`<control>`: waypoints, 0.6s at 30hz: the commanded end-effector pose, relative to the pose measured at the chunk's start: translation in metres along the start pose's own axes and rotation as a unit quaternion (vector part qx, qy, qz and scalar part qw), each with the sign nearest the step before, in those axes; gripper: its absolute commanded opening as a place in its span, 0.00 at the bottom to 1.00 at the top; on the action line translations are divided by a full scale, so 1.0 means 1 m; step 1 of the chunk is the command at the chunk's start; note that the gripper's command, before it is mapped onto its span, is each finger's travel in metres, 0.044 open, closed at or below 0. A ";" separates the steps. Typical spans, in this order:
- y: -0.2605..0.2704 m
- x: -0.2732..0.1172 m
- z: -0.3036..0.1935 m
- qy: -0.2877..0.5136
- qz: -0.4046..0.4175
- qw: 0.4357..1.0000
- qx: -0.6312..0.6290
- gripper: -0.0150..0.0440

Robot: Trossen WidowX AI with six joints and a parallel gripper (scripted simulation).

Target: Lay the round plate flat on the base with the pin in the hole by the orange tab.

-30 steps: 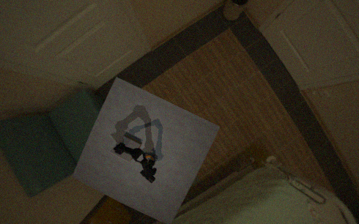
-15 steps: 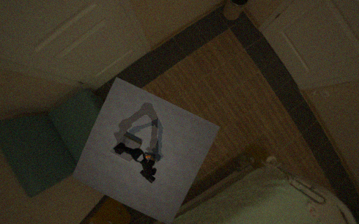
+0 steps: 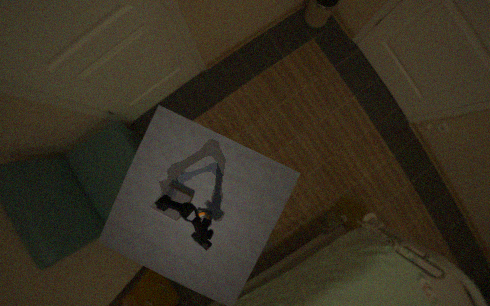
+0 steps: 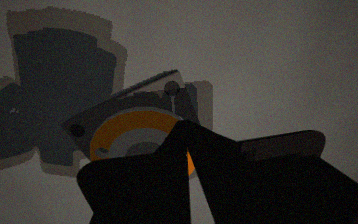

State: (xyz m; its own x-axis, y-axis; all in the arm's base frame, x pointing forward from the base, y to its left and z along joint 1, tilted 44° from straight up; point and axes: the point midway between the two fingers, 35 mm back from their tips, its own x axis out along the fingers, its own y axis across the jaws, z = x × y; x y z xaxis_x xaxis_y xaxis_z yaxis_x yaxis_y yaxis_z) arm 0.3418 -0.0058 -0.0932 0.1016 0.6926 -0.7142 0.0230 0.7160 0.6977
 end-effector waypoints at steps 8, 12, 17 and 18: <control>-0.003 0.003 -0.007 0.008 -0.003 1.000 0.004 0.25; -0.004 0.003 -0.007 0.008 -0.003 1.000 0.004 0.25; -0.004 0.003 -0.008 0.008 -0.003 1.000 0.004 0.25; -0.004 0.003 -0.008 0.008 -0.003 1.000 0.004 0.25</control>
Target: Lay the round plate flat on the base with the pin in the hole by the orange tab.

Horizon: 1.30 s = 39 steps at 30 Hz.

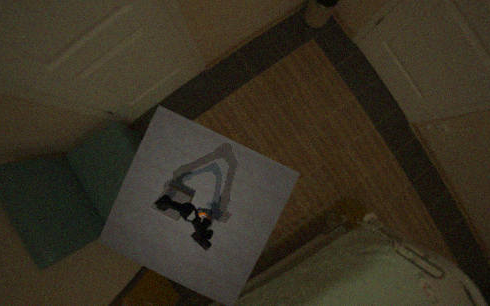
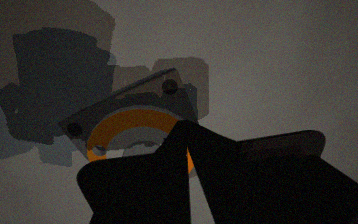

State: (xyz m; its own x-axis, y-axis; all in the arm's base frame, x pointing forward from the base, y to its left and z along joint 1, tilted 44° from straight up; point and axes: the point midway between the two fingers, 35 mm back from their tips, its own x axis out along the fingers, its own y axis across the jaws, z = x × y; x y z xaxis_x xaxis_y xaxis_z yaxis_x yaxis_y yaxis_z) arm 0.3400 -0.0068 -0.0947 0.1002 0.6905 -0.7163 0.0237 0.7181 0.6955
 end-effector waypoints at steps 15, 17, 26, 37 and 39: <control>-0.003 0.003 -0.007 0.008 -0.001 1.000 0.004 0.25; -0.003 0.003 -0.007 0.008 -0.001 1.000 0.004 0.25; -0.004 0.003 -0.008 0.008 -0.001 1.000 0.004 0.25; -0.005 0.004 -0.010 0.008 -0.001 1.000 0.004 0.25; -0.005 0.004 -0.010 0.008 -0.001 1.000 0.004 0.25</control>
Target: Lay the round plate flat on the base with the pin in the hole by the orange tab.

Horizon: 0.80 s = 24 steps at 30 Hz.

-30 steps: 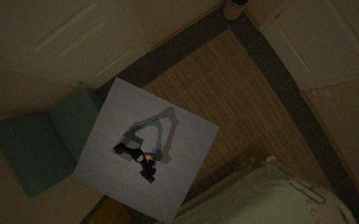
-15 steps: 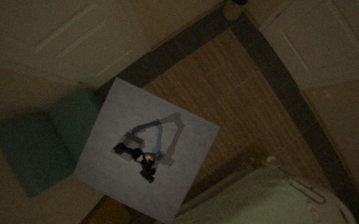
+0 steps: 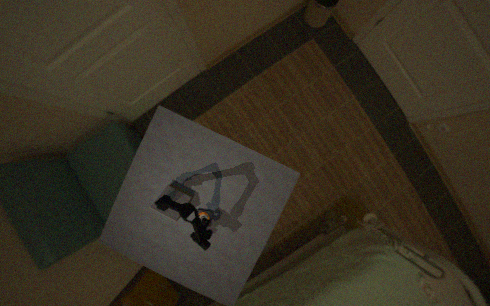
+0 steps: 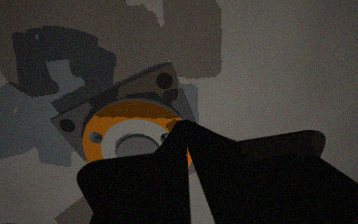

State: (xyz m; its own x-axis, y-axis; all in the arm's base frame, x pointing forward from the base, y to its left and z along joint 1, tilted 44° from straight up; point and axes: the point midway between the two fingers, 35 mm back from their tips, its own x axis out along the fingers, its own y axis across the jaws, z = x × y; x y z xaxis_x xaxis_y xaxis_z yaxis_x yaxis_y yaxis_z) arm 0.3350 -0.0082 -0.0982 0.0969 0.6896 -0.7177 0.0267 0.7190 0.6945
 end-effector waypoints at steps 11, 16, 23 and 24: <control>-0.003 -0.026 -0.004 0.006 -0.002 1.000 0.003 0.25; -0.003 -0.041 -0.009 0.006 -0.002 1.000 0.003 0.25; -0.004 -0.034 -0.007 0.003 0.000 1.000 0.006 0.25; -0.004 -0.034 -0.007 0.003 0.000 1.000 0.006 0.25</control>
State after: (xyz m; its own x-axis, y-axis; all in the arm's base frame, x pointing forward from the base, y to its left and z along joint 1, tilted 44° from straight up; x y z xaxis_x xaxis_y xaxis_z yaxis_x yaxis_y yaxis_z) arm 0.3245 -0.0345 -0.0762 0.0908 0.6899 -0.7182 0.0364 0.7183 0.6947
